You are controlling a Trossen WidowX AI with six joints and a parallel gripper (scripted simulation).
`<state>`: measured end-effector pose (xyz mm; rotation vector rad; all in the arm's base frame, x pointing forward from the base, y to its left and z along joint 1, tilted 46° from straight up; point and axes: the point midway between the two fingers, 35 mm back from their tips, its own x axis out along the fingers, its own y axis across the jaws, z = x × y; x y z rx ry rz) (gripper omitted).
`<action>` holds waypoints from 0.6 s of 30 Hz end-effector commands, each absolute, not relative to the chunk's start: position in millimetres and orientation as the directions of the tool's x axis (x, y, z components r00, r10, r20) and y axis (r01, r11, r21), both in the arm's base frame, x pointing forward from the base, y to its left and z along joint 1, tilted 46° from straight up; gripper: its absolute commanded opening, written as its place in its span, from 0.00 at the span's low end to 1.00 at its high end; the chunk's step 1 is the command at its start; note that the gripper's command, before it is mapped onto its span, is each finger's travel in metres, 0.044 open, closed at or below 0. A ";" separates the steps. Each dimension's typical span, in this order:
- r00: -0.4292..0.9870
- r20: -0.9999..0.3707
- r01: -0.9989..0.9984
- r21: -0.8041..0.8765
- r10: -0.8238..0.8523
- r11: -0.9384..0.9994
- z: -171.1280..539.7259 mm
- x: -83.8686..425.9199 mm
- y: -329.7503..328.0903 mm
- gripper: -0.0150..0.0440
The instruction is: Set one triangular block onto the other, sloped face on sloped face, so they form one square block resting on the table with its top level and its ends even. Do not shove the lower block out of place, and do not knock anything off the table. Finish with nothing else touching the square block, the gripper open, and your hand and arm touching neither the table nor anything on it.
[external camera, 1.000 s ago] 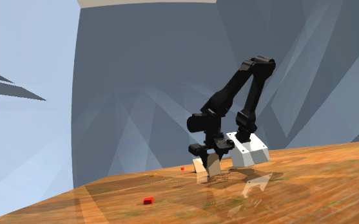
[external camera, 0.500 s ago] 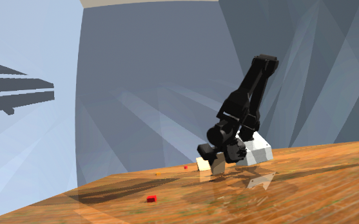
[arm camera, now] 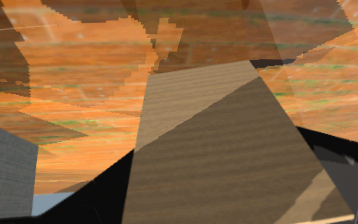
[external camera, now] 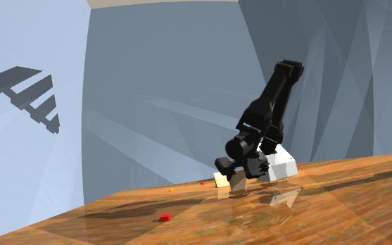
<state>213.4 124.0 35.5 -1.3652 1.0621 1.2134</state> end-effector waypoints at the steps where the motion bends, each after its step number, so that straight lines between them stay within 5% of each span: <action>1: 0.116 -0.993 -0.984 -0.115 0.003 -0.138 35.4 213.2 124.3 0.97; 18: 0.118 -0.993 -0.984 -0.116 -0.002 -0.135 79.1 219.5 79.2 1.00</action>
